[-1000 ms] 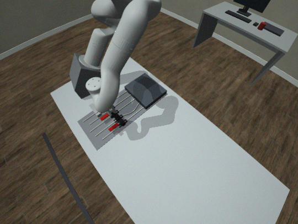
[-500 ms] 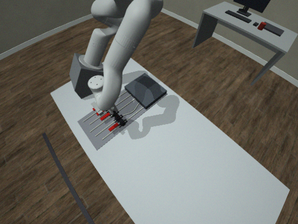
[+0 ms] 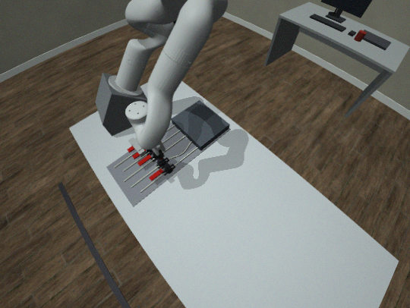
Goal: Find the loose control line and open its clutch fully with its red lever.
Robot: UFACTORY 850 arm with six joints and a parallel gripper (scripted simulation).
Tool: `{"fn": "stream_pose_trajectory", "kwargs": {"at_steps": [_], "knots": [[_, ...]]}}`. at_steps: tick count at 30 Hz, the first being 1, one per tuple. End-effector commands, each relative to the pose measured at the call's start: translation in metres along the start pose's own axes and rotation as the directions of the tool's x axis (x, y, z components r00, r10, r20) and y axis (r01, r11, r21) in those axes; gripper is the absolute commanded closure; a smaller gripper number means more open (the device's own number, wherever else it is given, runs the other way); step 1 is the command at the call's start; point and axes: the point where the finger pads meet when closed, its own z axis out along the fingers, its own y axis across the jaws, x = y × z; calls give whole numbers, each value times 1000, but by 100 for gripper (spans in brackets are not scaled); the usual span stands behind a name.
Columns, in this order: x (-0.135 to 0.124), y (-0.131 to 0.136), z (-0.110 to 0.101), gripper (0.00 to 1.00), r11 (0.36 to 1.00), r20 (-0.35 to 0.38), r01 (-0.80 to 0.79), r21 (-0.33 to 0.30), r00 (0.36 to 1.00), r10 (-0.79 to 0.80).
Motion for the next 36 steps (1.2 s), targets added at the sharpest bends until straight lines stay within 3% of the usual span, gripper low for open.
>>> {"fn": "stream_pose_trajectory", "kwargs": {"at_steps": [1,36], "knots": [[-3,0,0,100,1000,0,0,1,1000,0],[-36,0,13,100,1000,0,0,1,1000,0]]}}
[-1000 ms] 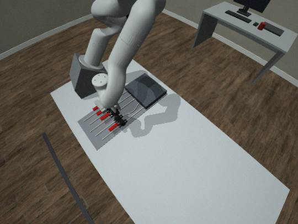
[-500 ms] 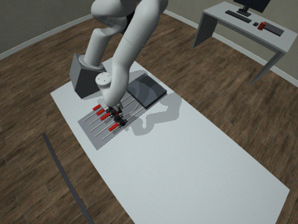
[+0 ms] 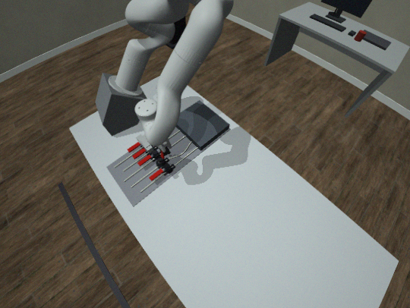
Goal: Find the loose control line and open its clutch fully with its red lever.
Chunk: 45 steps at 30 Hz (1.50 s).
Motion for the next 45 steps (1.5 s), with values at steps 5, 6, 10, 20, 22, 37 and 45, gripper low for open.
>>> {"fn": "stream_pose_trajectory", "kwargs": {"at_steps": [5,6,10,20,22,37,45], "knots": [[-7,0,5,100,1000,-1,0,0,1000,0],[-8,0,5,100,1000,-1,0,0,1000,0],[-9,0,7,100,1000,-1,0,0,1000,0],[-16,0,13,100,1000,-1,0,0,1000,0],[-18,0,15,100,1000,-1,0,0,1000,0],[-28,0,29,100,1000,-1,0,0,1000,0],[-32,0,38,100,1000,-1,0,0,1000,0]]}}
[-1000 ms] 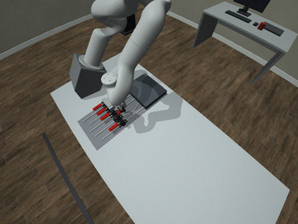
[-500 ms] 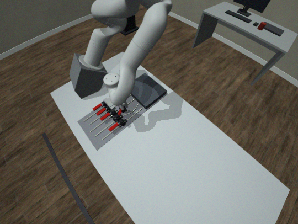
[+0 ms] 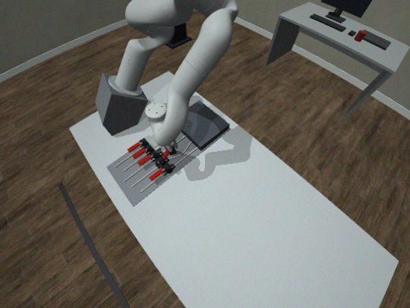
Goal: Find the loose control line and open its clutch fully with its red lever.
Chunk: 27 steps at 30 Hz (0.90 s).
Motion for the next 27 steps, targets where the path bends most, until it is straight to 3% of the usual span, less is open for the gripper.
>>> {"fn": "stream_pose_trajectory", "kwargs": {"at_steps": [1,27], "knots": [[-1,0,4,100,1000,-2,0,0,1000,0],[-6,0,25,100,1000,-2,0,0,1000,0]]}}
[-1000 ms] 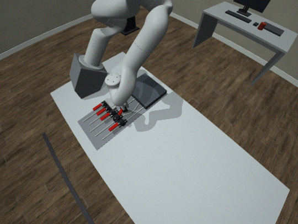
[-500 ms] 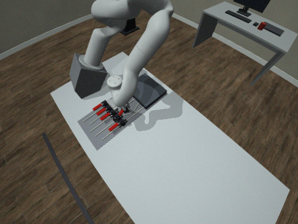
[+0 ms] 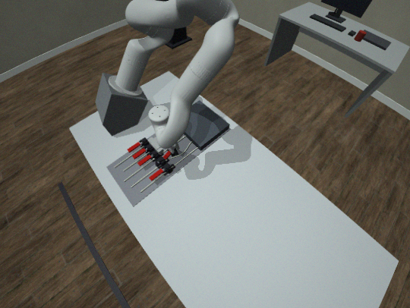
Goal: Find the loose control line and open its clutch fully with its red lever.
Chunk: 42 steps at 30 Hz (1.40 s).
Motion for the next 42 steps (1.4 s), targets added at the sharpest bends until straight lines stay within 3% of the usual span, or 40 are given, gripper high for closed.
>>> {"fn": "stream_pose_trajectory", "kwargs": {"at_steps": [1,20,21,42], "knots": [[1,0,0,100,1000,-2,0,0,1000,0],[0,0,1,100,1000,-2,0,0,1000,0],[0,0,1,0,1000,-2,0,0,1000,0],[0,0,1,0,1000,-2,0,0,1000,0]]}}
